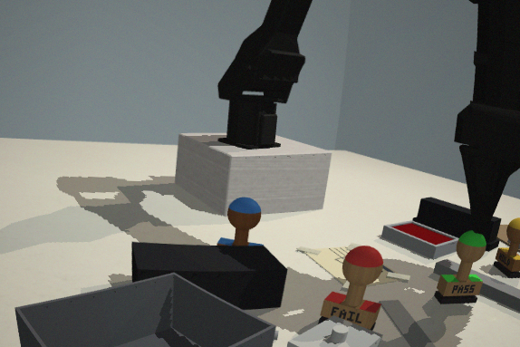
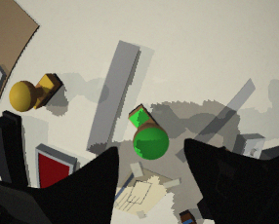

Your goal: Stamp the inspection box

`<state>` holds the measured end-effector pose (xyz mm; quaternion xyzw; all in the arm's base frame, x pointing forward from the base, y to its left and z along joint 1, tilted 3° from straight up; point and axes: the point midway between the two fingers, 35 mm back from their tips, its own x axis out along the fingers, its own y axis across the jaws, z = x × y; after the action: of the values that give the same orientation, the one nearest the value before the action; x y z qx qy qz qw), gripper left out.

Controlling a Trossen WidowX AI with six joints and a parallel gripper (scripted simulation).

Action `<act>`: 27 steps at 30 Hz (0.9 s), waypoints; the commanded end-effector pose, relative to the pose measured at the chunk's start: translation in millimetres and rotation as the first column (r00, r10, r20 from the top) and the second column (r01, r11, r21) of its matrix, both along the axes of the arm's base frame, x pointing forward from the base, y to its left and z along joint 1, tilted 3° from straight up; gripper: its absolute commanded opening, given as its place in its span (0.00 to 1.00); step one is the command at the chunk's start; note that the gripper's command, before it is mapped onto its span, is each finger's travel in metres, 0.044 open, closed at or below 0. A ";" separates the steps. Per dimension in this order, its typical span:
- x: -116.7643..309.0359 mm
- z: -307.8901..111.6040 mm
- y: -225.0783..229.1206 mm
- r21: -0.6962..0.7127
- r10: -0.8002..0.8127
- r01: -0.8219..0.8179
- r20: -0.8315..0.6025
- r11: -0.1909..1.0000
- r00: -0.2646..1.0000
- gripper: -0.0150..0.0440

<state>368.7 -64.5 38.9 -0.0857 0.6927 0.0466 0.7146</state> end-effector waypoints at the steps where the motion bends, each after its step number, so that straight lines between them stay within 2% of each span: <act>1: -1.5 -8.8 -1.0 -0.002 0.003 -0.003 -0.008 1.000 1.000 0.64; 27: -2.5 -50.2 -4.7 -0.002 0.003 -0.003 -0.008 1.000 1.000 0.64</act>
<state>368.5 -68.6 -5.4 -0.0858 0.6930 0.0465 0.7142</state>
